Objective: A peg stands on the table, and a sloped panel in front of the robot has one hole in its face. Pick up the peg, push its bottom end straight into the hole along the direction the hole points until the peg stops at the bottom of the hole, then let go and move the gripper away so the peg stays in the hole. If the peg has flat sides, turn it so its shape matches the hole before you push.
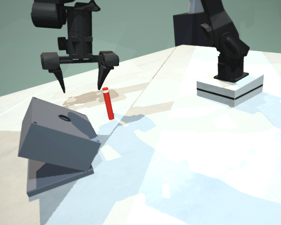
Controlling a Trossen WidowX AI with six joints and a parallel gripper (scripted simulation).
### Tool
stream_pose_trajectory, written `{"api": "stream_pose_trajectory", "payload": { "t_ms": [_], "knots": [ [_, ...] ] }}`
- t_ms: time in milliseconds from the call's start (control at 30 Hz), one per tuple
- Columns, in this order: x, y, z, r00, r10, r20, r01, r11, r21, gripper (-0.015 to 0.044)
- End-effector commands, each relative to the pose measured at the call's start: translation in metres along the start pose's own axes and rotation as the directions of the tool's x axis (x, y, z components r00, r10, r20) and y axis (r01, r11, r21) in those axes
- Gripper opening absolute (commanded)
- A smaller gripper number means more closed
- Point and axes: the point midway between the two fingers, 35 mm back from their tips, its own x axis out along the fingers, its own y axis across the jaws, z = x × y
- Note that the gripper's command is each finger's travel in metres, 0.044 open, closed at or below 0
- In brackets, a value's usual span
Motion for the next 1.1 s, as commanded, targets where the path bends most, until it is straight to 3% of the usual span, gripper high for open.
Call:
{"api": "stream_pose_trajectory", "payload": {
  "t_ms": [0,500,1067],
  "knots": [
    [-0.004,0.0,-0.008,1.0,-0.007,-0.014,0.005,0.993,-0.122,0.044],
    [-0.018,-0.004,-0.03,0.998,-0.049,-0.049,0.017,0.857,-0.516,0.044],
    [-0.034,-0.01,-0.054,0.992,-0.098,-0.082,-0.018,0.527,-0.85,0.044]
  ]
}}
